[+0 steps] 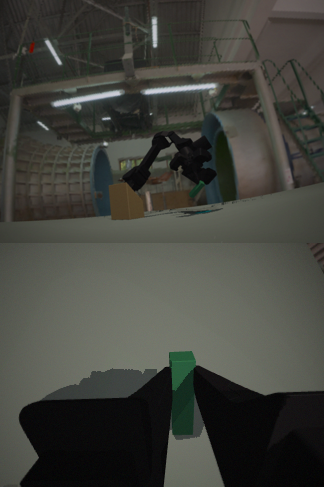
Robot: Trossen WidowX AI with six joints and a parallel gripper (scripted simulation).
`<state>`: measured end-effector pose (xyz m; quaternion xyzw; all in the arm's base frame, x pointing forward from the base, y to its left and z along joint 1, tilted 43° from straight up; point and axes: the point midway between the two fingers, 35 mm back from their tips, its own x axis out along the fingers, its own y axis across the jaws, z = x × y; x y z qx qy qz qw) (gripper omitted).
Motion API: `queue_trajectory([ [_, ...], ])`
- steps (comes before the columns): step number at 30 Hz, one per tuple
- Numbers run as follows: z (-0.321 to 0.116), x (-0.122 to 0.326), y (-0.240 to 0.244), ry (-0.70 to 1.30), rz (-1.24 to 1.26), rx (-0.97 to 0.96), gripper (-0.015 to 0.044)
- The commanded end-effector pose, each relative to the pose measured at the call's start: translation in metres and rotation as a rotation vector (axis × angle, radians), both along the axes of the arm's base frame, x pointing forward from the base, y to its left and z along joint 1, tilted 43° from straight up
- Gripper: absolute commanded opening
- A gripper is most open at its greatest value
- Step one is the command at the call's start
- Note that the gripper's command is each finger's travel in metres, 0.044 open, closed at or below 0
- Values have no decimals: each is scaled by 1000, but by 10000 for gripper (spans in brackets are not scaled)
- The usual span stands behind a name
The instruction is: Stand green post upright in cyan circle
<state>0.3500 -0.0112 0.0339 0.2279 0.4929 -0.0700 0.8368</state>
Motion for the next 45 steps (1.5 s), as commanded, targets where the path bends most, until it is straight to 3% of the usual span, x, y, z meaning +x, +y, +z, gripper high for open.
queue_trajectory([
  [1, 1, -1, 2, -25, -16, -12, 23],
  [45, 14, -5, 6, -281, -173, -63, 23],
])
